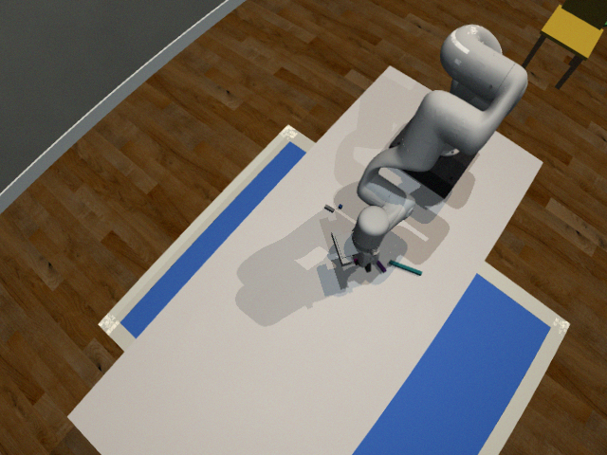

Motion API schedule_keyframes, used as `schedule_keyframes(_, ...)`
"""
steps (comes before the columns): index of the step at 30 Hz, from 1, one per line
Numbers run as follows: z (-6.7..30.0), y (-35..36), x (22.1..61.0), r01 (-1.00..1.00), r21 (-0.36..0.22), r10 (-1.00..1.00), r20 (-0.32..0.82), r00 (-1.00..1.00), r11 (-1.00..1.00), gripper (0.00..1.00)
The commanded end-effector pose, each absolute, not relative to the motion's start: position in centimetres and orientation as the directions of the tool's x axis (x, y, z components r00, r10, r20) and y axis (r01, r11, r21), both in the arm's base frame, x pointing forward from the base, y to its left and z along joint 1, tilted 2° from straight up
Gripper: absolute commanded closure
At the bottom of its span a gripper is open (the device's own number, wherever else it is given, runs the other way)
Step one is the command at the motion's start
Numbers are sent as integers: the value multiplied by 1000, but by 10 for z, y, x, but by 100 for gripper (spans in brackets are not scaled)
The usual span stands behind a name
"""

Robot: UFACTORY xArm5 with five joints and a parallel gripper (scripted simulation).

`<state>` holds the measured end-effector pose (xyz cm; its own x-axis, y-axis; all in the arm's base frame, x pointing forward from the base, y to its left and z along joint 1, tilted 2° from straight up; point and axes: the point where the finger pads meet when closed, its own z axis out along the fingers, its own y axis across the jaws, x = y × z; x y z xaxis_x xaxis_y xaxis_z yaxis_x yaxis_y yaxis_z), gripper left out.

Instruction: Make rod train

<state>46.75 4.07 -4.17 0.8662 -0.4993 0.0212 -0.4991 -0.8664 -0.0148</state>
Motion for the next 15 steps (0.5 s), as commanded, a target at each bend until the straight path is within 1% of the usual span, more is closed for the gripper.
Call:
schedule_keyframes(1, -41, 41, 469, -499, -17, -499, 24, 866, -866, 76)
schedule_keyframes(15, -49, 41, 469, -499, -17, -499, 24, 866, -866, 76)
